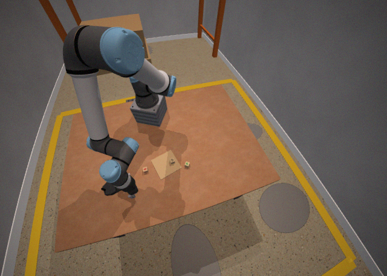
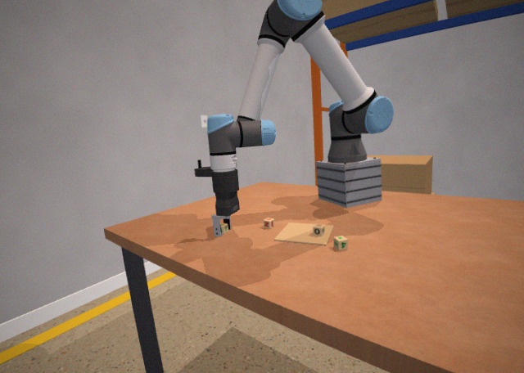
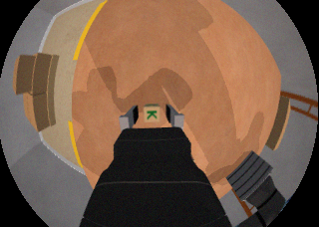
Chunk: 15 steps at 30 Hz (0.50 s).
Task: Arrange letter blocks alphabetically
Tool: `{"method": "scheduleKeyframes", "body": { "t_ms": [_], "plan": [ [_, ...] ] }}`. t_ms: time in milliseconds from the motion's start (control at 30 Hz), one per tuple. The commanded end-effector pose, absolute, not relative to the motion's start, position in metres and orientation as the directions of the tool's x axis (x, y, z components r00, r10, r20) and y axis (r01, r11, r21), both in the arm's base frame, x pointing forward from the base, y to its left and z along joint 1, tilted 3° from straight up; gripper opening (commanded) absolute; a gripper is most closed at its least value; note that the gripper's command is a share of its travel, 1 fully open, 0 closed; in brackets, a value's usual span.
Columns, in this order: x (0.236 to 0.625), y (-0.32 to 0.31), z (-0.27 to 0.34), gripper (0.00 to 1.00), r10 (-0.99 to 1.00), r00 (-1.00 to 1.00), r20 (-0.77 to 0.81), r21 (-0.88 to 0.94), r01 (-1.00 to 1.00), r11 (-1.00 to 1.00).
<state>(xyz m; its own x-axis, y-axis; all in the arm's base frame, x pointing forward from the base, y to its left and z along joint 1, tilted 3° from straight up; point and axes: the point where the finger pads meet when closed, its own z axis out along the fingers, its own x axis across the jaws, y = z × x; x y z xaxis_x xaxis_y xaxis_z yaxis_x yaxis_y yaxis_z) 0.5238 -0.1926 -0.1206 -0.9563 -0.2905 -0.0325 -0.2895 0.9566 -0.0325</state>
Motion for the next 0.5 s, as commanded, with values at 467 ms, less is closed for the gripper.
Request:
{"method": "scheduleKeyframes", "body": {
  "t_ms": [467],
  "plan": [
    [0.5243, -0.1928, -0.1199, 0.79, -0.291, -0.956, -0.034, -0.034, -0.289, 0.957]
  ]
}}
